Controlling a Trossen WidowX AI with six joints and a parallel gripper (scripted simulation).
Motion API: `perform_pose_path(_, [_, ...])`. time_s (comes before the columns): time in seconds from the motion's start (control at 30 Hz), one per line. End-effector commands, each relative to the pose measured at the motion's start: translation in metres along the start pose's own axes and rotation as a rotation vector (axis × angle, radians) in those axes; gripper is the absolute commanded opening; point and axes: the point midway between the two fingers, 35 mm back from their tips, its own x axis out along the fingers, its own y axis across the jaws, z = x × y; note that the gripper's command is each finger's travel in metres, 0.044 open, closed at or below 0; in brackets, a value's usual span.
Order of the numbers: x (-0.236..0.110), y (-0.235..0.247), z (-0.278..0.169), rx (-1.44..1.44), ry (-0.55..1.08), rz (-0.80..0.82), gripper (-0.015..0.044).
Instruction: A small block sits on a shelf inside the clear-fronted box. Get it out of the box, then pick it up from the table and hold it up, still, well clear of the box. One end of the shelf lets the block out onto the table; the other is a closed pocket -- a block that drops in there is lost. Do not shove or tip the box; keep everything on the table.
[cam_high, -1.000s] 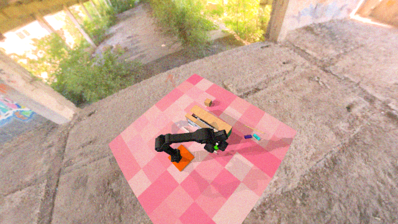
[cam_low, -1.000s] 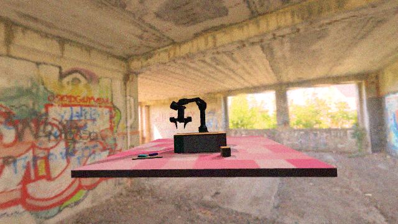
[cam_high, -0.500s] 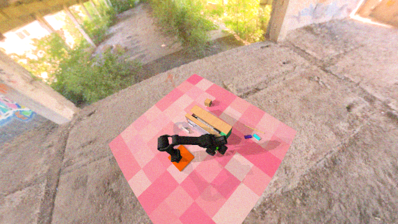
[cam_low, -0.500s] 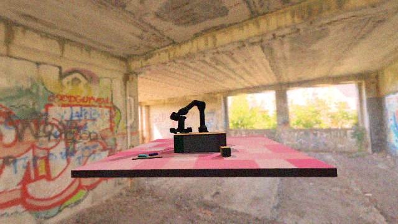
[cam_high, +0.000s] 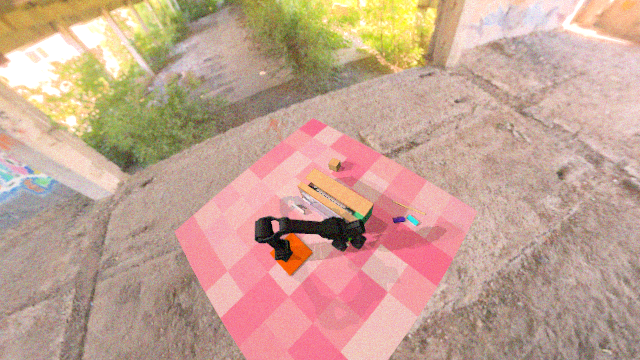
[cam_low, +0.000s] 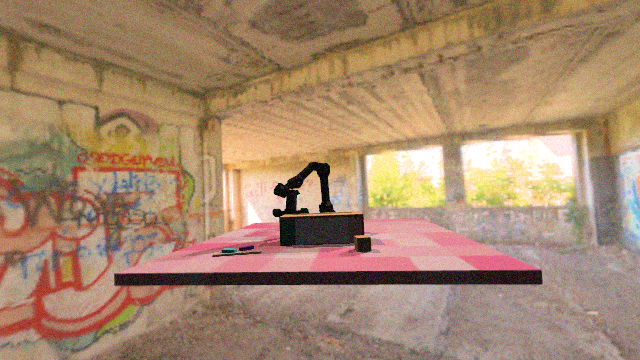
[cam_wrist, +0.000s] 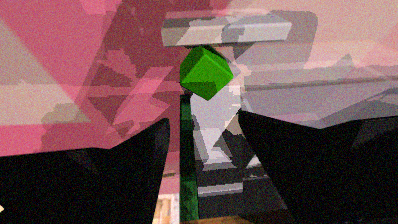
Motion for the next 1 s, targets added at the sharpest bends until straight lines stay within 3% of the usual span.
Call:
perform_pose_path(0.0, [0.011,-0.002,0.007,0.005,-0.014,-0.016,0.0285])
perform_pose_path(0.83, [0.040,-0.005,0.025,0.006,-0.014,-0.015,0.0285])
perform_pose_path(0.97, [0.040,-0.005,0.025,0.006,-0.014,-0.015,0.0180])
